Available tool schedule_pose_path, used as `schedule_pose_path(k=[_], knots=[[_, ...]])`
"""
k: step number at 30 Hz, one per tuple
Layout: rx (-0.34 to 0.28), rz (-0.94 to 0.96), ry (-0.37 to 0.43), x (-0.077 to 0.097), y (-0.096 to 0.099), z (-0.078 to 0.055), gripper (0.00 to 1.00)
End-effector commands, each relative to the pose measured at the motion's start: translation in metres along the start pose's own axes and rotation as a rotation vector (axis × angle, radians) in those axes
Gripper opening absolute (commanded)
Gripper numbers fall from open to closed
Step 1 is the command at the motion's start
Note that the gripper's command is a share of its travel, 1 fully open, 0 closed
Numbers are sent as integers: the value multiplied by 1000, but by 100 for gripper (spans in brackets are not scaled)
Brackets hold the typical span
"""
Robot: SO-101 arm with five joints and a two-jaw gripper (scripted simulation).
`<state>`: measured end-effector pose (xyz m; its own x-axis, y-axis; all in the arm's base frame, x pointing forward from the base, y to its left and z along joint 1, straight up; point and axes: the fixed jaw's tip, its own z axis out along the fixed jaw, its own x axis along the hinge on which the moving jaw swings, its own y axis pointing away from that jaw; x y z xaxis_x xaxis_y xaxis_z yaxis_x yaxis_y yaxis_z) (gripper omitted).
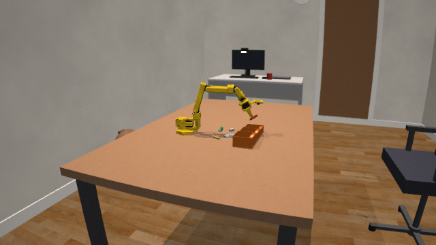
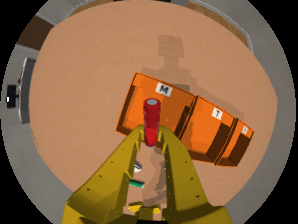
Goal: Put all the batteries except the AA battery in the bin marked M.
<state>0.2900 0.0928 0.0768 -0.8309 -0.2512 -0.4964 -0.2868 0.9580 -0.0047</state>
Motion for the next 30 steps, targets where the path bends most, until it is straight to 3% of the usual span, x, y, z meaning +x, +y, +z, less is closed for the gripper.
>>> schedule_pose_path(k=[1, 6, 16, 30], knots=[[-6, 1, -70, -14, 3, -9, 7], [-6, 1, -70, -14, 3, -9, 20], [-6, 1, -70, -15, 3, -12, 23], [-6, 1, -70, -17, 3, -54, 23]])
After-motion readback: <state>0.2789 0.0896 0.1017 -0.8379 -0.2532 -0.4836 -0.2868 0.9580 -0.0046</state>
